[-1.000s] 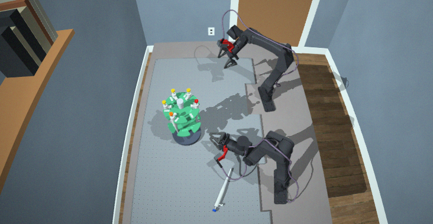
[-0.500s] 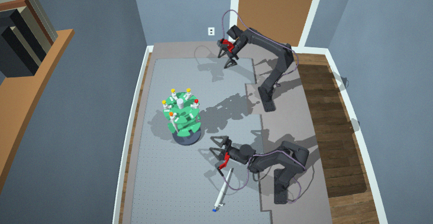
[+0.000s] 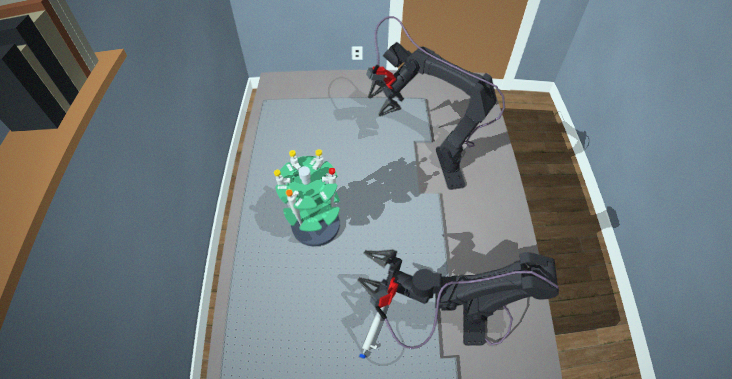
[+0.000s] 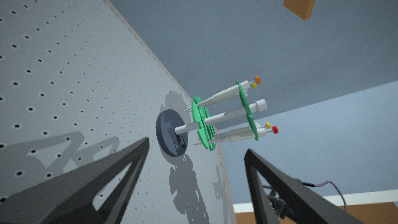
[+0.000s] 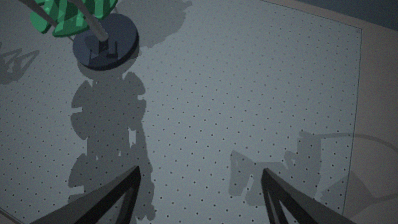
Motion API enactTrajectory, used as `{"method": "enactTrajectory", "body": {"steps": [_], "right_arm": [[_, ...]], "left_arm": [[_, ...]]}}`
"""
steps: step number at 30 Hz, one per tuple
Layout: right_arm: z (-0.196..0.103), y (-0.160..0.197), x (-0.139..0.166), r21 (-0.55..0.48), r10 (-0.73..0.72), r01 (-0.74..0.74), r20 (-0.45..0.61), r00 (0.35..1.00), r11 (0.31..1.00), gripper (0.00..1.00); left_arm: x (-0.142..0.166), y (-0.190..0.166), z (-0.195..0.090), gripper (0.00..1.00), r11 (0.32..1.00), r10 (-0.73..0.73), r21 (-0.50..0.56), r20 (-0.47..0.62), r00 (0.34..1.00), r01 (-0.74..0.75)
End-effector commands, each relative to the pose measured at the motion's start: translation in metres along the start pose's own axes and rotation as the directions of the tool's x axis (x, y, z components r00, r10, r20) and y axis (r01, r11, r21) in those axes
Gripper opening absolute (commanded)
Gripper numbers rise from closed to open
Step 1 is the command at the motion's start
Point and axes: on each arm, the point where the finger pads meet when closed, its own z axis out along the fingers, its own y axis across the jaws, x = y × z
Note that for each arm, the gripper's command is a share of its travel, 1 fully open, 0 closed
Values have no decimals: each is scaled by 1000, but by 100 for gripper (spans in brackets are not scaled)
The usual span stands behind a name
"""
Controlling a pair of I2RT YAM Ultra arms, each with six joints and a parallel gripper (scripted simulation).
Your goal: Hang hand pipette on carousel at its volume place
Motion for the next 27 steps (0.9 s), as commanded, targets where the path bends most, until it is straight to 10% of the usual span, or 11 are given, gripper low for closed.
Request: {"method": "enactTrajectory", "body": {"steps": [1,23,27], "right_arm": [[-6,-4,-11,15,-22,22,37,999,1000,100],[-6,-4,-11,15,-22,22,37,999,1000,100],[-6,-4,-11,15,-22,22,37,999,1000,100]], "left_arm": [[-1,7,-17,100,979,150,-105,-191,970,-172],[-96,47,-100,100,729,526,-231,-412,744,-644],[-118,53,-119,100,605,603,-210,-508,615,-768]]}}
